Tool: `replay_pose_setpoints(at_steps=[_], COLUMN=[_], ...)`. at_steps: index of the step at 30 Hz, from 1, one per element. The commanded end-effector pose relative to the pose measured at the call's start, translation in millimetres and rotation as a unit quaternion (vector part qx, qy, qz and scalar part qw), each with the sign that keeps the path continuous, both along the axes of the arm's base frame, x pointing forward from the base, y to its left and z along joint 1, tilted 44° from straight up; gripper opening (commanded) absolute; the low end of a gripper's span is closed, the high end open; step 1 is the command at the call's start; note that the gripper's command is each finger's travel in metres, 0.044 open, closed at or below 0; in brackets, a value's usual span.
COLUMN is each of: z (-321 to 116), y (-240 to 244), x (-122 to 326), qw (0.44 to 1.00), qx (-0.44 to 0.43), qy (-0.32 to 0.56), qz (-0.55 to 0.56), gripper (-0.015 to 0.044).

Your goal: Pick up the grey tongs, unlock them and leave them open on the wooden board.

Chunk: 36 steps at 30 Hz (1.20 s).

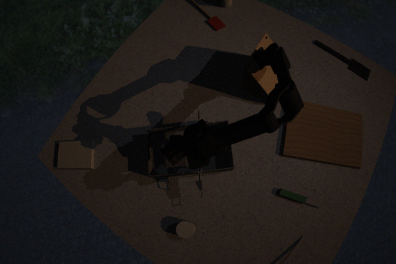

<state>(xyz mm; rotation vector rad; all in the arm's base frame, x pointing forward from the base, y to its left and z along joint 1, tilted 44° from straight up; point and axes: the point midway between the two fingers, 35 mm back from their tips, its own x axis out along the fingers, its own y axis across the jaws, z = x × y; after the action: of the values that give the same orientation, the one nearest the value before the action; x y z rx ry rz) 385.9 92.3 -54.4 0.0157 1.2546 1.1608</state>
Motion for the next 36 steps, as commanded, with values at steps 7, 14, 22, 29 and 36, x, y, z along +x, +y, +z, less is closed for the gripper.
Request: replay_pose_setpoints(at_steps=[7,14,22,29,36], z=[76.9,76.9,95.9,128.9,160.2], y=[-71.9,-71.9,-49.0,-18.1,11.4], x=[14.8,14.8,8.6,-3.1,-20.4], qw=[1.000,1.000,0.999,0.996,0.991], qx=[0.000,0.000,0.000,0.002,0.006], qy=[-0.016,-0.016,-0.033,-0.068,-0.104], qz=[-0.011,-0.011,0.012,0.049,0.085], gripper=[-0.0150,-0.0150,-0.0150,-0.0150,-0.0150])
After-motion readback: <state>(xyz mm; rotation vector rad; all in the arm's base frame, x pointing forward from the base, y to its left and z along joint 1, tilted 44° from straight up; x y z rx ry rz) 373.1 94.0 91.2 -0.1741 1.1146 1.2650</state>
